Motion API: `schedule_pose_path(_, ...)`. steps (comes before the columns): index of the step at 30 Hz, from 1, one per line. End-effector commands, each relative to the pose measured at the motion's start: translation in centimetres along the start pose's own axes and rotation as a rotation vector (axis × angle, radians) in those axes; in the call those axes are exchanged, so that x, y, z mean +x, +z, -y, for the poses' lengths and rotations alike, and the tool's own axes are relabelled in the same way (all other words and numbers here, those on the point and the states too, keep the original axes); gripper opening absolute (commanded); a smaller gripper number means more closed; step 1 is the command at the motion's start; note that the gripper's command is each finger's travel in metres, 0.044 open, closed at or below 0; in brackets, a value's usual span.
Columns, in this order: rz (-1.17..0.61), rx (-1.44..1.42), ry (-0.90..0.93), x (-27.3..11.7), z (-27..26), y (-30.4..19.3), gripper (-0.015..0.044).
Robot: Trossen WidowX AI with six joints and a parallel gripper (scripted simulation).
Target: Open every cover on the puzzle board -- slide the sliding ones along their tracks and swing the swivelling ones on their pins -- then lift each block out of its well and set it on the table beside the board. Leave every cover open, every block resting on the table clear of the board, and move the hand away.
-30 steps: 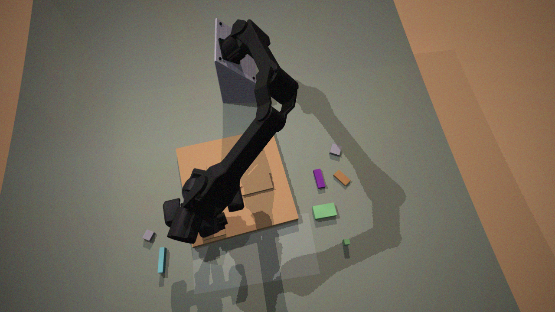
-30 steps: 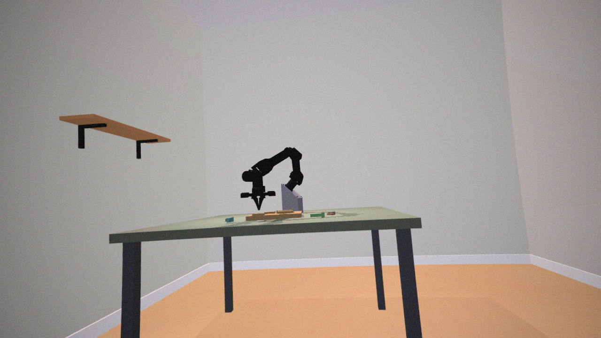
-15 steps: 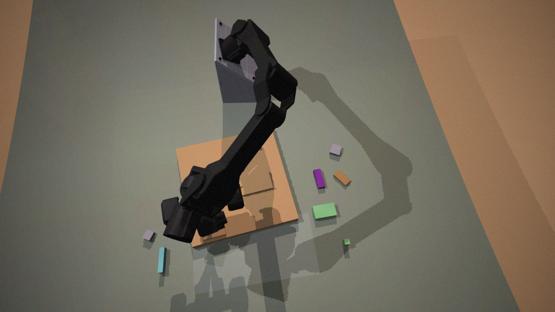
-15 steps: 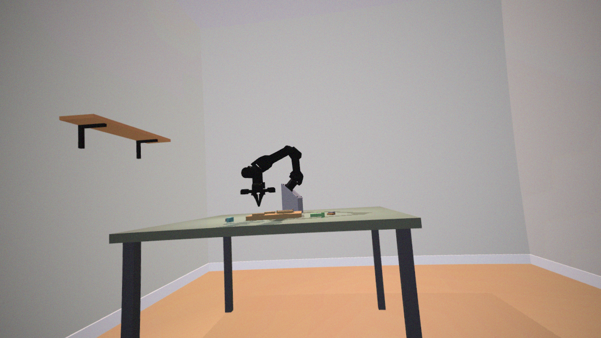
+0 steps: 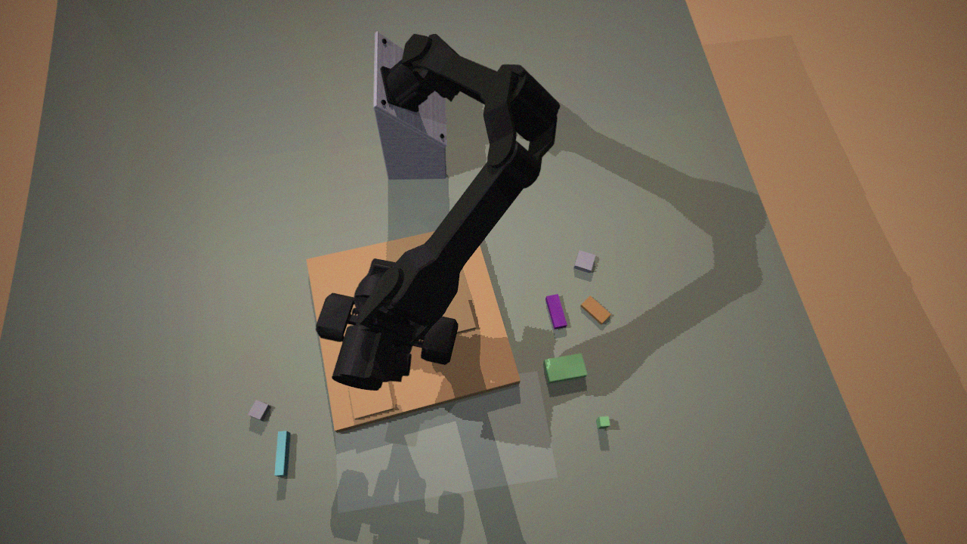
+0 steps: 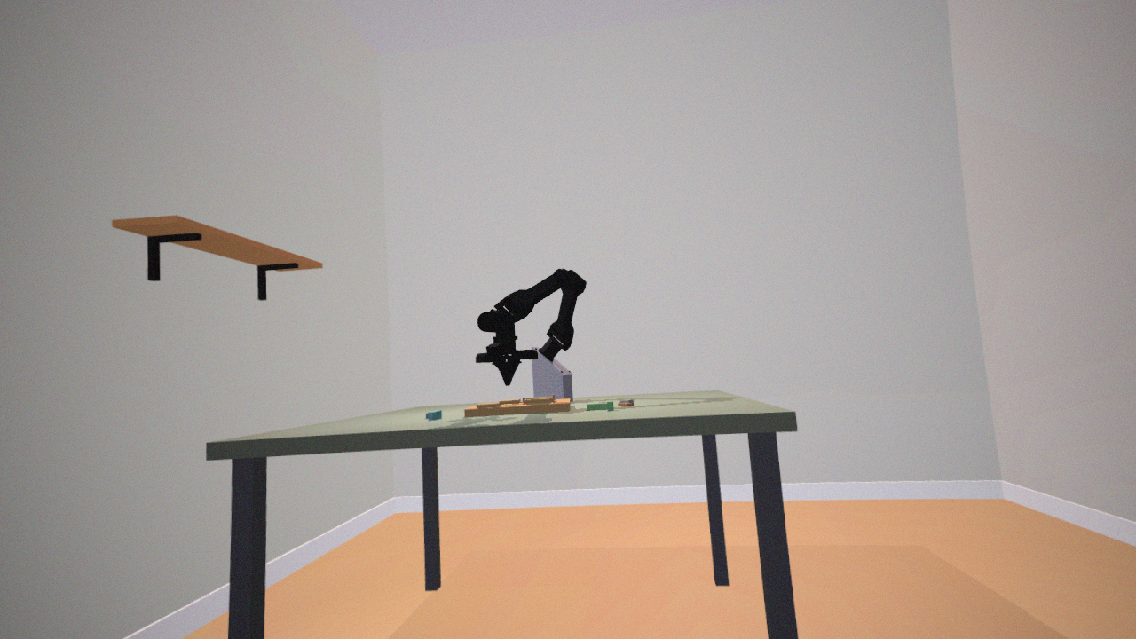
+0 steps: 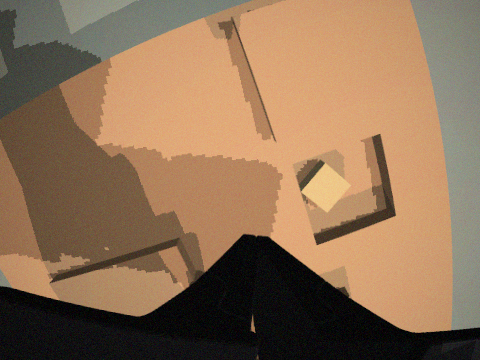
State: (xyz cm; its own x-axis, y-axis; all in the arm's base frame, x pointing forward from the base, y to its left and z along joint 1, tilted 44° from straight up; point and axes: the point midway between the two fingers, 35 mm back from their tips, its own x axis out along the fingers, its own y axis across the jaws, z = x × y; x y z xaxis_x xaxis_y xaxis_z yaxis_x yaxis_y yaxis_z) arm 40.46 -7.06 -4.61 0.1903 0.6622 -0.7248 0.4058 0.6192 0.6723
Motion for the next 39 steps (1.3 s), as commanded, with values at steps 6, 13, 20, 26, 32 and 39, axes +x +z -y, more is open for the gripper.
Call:
schedule_pose_path(6, -0.007, 0.376, 0.003, -0.3, -2.1, -4.5, 0.0)
schedule_pose_path(13, -0.008, 0.667, 0.002, -0.4, -3.2, -8.2, 0.0)
schedule_pose_path(20, -0.011, 0.957, 0.0, -0.4, -3.8, -12.2, 0.0)
schedule_pose_path(26, -0.012, 1.1, 0.0, -0.3, -3.9, -14.2, 0.0)
schedule_pose_path(32, -0.012, 1.1, 0.0, -0.3, -3.9, -14.2, 0.0)
schedule_pose_path(39, -0.012, 1.1, 0.0, -0.3, -3.9, -14.2, 0.0)
